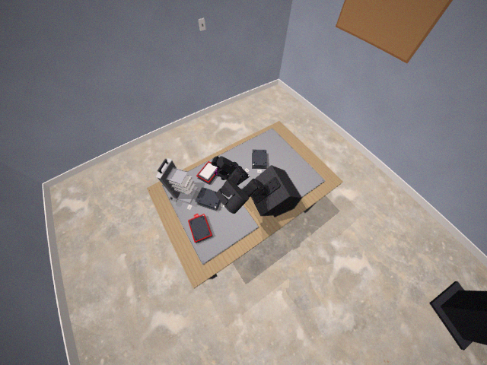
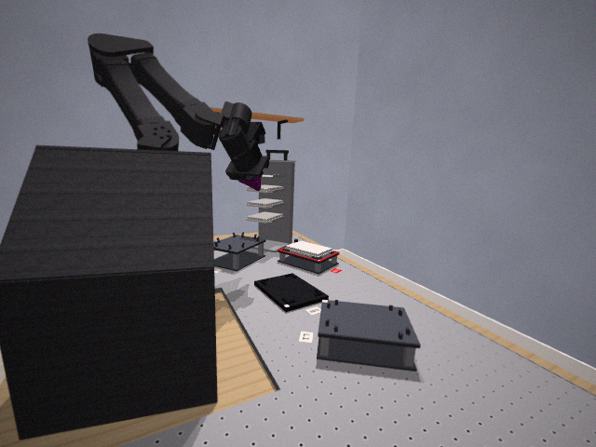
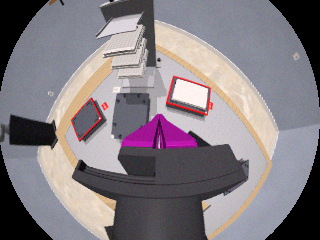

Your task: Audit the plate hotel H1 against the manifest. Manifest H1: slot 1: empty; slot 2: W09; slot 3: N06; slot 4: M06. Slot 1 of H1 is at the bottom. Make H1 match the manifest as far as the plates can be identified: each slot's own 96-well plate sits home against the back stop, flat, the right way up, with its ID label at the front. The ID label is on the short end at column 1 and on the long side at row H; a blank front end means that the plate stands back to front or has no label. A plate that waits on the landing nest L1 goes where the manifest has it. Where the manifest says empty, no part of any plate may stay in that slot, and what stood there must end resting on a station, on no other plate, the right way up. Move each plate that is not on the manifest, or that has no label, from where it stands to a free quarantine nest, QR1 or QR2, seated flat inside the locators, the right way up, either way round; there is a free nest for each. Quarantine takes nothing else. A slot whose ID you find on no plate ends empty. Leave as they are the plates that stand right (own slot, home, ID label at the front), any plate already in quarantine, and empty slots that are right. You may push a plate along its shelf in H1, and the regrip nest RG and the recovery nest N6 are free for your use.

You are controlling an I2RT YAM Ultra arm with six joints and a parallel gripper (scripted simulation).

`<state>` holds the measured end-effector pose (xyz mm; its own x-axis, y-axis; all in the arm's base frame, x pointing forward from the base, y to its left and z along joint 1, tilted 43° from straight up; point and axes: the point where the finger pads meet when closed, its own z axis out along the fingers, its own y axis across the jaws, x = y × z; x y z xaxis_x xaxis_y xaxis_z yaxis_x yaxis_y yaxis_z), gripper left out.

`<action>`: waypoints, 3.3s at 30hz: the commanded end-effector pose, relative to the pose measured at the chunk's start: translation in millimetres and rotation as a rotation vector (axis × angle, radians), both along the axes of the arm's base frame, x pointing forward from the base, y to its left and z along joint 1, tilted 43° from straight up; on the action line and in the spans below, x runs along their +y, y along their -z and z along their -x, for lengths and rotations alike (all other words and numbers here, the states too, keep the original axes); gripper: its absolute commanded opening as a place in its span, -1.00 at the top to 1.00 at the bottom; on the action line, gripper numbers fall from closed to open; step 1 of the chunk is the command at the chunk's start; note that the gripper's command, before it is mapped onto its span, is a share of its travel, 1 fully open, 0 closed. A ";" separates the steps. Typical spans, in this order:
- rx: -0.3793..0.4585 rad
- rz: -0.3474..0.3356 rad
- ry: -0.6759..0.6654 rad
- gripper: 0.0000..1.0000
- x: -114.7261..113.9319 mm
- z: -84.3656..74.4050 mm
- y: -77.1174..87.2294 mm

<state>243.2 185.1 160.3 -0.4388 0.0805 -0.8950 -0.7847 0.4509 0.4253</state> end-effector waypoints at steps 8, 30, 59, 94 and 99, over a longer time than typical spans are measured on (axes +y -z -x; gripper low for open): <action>0.008 -0.003 0.040 1.00 16.7 14.8 -26.2; 0.012 -0.014 0.039 1.00 49.2 56.2 -59.0; 0.001 -0.007 0.046 -1.00 22.6 69.2 -105.3; 0.000 -0.002 0.048 -1.00 3.1 70.3 -125.2; 0.000 -0.002 0.048 -1.00 3.1 70.3 -125.2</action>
<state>175.1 193.2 267.8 -0.4758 0.0854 -0.8754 -0.7485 0.4834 0.4540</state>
